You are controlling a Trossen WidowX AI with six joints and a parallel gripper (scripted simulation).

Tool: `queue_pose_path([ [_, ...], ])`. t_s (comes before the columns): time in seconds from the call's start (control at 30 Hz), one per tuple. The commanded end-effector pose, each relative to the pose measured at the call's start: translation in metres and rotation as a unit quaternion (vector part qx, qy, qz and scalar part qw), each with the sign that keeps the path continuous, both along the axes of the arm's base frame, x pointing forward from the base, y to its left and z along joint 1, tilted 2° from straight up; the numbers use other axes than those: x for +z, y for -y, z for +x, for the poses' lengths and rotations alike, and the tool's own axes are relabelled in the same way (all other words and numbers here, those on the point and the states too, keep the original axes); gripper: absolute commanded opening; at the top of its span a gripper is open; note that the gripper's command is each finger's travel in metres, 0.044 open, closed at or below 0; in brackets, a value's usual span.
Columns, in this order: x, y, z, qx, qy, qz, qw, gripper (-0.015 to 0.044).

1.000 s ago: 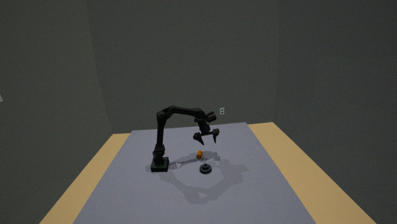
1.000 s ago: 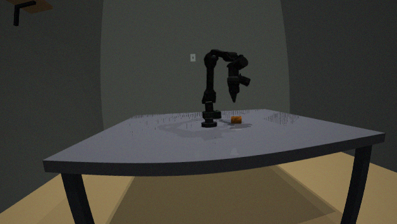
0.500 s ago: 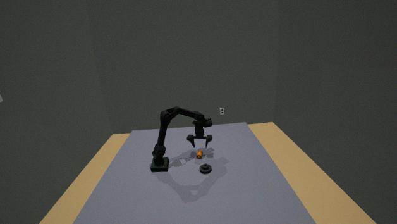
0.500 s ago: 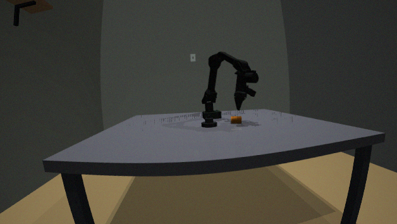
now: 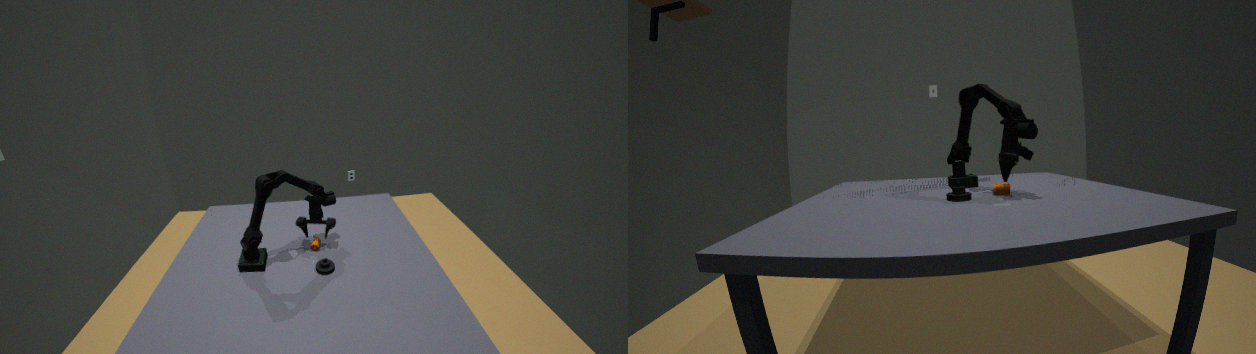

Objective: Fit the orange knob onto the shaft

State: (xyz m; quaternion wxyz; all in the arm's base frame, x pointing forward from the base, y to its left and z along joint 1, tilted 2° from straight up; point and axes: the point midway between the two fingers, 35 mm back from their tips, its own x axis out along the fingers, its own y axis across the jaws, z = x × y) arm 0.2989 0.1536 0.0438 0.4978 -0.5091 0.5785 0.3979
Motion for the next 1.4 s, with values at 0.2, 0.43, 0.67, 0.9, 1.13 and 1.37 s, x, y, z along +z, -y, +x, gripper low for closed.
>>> queue_pose_path([
  [0.2, -0.022, 0.001, -0.002, -0.002, -0.009, -0.003, 1.0, 0.044],
  [0.43, -0.033, 0.002, -0.002, -0.002, -0.009, -0.003, 1.0, 0.044],
  [0.67, -0.042, 0.002, -0.003, -0.002, -0.009, -0.003, 1.0, 0.044],
  [0.9, -0.042, 0.002, -0.003, -0.002, -0.009, -0.003, 1.0, 0.0282],
  [1.13, -0.042, 0.002, -0.003, -0.002, -0.009, -0.003, 1.0, 0.024],
  [1.37, -0.042, 0.002, -0.003, -0.002, -0.009, -0.003, 1.0, 0.022],
])
